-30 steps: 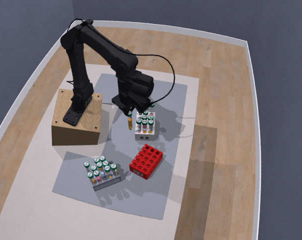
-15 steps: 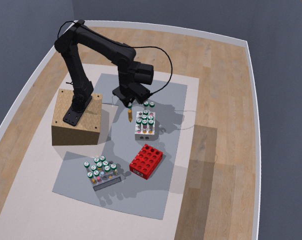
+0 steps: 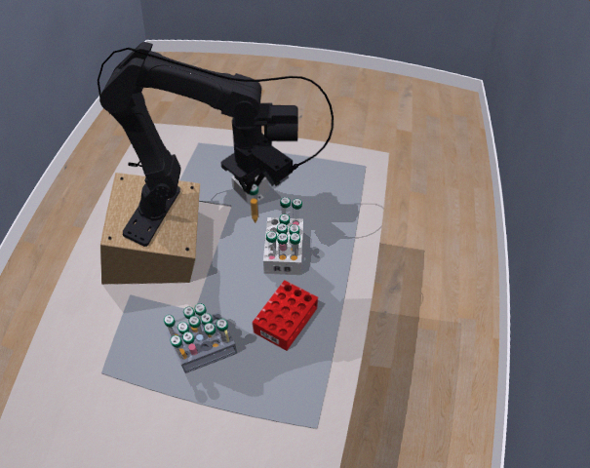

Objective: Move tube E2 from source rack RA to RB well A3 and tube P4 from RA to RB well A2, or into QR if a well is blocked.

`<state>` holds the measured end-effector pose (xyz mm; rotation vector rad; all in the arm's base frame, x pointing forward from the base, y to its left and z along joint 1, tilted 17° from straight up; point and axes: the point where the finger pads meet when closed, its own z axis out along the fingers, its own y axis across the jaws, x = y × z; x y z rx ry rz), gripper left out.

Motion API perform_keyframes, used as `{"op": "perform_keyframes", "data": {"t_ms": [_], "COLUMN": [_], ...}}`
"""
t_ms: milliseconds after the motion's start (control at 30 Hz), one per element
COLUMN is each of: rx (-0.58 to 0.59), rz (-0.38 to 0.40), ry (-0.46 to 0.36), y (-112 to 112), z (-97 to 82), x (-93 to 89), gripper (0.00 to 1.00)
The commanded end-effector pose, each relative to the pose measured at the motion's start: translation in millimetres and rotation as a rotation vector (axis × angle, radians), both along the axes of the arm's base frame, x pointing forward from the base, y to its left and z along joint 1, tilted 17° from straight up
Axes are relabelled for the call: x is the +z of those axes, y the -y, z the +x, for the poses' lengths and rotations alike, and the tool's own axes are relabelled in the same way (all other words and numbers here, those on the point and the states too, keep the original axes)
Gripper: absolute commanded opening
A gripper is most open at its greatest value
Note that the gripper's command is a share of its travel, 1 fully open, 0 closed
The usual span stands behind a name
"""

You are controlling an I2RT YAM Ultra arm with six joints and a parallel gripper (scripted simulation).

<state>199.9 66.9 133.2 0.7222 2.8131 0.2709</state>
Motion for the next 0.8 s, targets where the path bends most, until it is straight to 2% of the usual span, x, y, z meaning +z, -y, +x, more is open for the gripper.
{"op": "perform_keyframes", "data": {"t_ms": [0,33,167,300,767], "rx": [-0.052,-0.052,-0.059,-0.062,-0.058], "rz": [-0.01,-0.01,-0.008,-0.013,-0.013], "ry": [0.021,0.022,0.028,0.014,0.025], "y": [-4.2,-6.5,-7.1,-6.0,-10.0], "z": [0.4,7.4,15.5,15.6,40.3], "x": [4.6,6.6,8.9,8.7,15.9], "gripper": [0.0,0.0,0.0,0.0,0.0]}}
